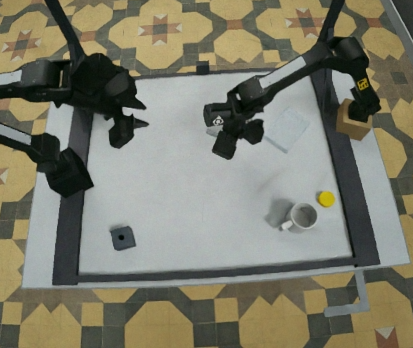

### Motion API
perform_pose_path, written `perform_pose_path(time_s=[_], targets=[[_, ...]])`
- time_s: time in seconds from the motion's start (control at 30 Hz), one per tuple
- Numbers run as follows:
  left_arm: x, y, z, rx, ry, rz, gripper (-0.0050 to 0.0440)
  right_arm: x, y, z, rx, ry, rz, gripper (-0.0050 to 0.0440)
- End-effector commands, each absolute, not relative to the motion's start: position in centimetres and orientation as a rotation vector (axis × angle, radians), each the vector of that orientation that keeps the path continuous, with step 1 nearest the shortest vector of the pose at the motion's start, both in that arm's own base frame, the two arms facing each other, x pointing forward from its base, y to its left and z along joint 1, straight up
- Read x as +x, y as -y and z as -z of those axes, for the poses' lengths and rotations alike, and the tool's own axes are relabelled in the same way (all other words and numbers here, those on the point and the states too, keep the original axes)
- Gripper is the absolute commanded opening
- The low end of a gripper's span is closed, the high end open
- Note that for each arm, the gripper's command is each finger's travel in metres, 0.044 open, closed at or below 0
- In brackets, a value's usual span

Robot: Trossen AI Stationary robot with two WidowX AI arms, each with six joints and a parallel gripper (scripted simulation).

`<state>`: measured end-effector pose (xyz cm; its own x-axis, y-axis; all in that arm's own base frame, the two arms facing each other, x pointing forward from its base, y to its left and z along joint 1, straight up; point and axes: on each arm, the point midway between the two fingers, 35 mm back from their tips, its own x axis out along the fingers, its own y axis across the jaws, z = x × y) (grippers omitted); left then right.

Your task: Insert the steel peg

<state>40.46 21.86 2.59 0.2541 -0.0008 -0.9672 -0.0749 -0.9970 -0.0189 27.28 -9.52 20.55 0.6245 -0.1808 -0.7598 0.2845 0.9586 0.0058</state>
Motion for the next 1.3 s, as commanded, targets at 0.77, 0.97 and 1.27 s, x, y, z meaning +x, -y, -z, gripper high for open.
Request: perform_pose_path(time_s=[0.77, 0.97, 1.27], targets=[[41.2, -22.3, -3.5, -2.864, 0.371, -1.237, -0.005, 38.0, 12.2, -16.8, 0.15, -1.171, 0.242, 0.022], [41.3, -22.2, -1.3, -2.928, 0.461, -1.144, -0.005, 39.3, 12.4, -15.5, 0.15, -1.215, 0.238, 0.022], [41.8, -22.4, -1.2, -3.01, 0.596, -0.911, -0.005, 40.6, 12.6, -14.1, 0.152, -1.256, 0.234, 0.022]])
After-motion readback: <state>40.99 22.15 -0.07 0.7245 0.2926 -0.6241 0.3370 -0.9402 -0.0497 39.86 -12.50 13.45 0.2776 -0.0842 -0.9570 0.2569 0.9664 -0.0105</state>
